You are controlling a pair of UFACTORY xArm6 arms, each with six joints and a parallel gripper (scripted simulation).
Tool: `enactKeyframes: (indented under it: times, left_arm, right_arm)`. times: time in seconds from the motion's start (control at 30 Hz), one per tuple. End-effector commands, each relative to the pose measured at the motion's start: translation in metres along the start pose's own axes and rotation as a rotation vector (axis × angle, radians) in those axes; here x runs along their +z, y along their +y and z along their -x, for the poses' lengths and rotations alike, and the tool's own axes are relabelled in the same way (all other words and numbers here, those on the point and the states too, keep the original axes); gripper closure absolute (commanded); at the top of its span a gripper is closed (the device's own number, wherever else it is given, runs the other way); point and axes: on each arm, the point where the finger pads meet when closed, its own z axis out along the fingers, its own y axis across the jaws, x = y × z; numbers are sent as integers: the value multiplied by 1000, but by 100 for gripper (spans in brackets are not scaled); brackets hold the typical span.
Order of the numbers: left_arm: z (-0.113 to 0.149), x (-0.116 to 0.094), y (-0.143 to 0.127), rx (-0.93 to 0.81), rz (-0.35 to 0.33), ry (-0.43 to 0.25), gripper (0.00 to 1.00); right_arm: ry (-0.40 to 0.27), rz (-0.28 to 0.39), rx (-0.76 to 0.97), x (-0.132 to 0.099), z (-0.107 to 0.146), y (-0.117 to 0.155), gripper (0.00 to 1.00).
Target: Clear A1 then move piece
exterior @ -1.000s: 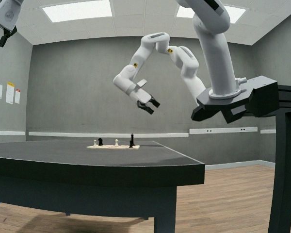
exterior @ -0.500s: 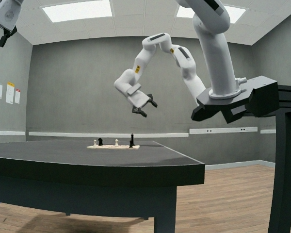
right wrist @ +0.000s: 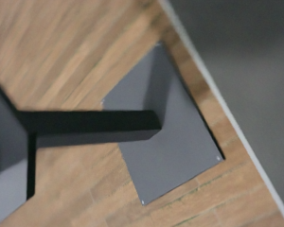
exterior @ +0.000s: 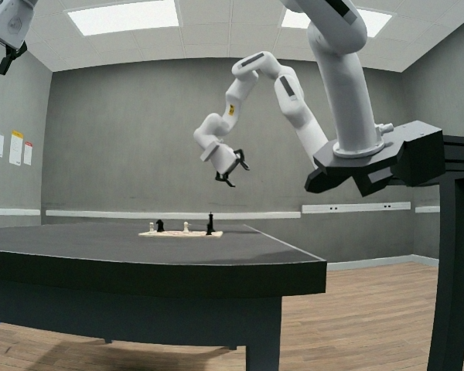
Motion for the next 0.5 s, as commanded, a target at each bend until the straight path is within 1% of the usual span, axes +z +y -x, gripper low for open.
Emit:
enactKeyframes:
  times: [0.0,0.2,0.27,0.3,0.47]
  left_arm:
    - [-2,-2,-1,-1,-1,5,0]
    - [-2,-2,-1,-1,-1,5,0]
    - [-2,-2,-1,-1,-1,5,0]
    - [-2,-2,-1,-1,-1,5,0]
    - [-2,-2,-1,-1,-1,5,0]
  right_arm:
    - [57,49,270,-16,42,8,0]
    - [125,93,607,-34,99,8,0]
    - [125,93,607,-34,99,8,0]
    - [143,105,698,-36,109,7,0]
    - [200,140,986,-49,156,-3,0]
